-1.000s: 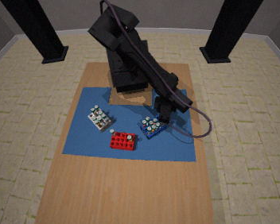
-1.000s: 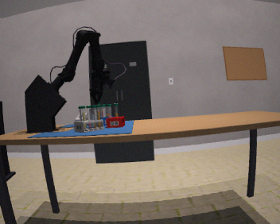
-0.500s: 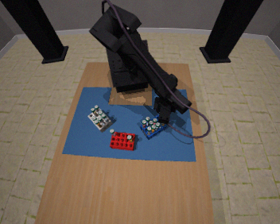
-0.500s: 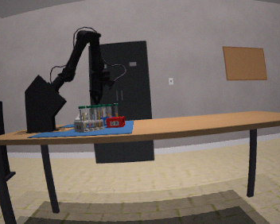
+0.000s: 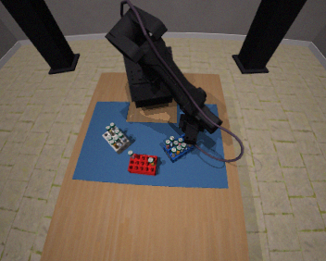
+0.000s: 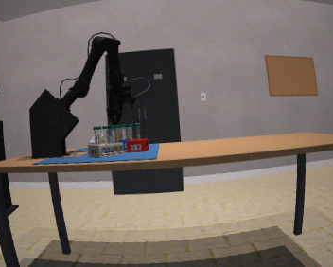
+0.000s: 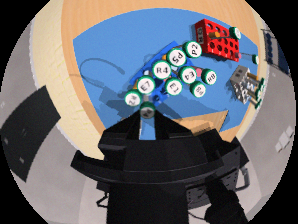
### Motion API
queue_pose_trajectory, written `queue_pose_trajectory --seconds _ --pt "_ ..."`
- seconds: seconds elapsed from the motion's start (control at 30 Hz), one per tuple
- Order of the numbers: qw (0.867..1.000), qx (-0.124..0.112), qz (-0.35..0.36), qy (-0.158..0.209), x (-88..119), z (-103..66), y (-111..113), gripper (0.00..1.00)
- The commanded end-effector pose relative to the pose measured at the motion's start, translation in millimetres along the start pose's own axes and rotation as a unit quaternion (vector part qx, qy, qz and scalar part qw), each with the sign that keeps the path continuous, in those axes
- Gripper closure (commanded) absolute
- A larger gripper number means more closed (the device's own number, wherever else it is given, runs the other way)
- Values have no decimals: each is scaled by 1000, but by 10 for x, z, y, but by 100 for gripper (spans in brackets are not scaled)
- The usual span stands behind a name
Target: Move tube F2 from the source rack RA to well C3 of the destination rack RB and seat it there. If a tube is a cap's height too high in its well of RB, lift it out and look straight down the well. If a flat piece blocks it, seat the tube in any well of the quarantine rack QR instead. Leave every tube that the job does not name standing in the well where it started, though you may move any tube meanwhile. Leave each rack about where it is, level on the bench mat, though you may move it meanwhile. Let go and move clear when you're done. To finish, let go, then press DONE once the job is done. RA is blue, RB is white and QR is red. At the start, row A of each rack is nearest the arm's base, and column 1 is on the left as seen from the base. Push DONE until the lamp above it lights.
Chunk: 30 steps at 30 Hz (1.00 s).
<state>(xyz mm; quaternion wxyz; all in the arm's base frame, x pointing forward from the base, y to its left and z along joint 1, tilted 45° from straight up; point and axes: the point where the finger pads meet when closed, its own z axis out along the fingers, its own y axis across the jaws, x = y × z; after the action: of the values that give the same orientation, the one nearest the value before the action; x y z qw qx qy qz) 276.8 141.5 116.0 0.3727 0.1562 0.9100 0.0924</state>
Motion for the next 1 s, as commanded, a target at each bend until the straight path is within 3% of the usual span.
queue_pose_trajectory --seconds 0.0,0.57,0.7,0.73,0.9,0.93,0.97 --pt "1000 17 -7 1 48 79 -107 100" --pt "1000 22 -8 5 68 115 -138 100" --pt "1000 20 -7 3 55 101 -134 100" --pt "1000 2 -1 -2 -4 49 -24 100" --pt "1000 2 -1 -2 -4 49 -24 100" --pt "1000 2 -1 -2 -4 49 -24 76" --pt "1000 2 -1 -2 -4 49 -24 76"
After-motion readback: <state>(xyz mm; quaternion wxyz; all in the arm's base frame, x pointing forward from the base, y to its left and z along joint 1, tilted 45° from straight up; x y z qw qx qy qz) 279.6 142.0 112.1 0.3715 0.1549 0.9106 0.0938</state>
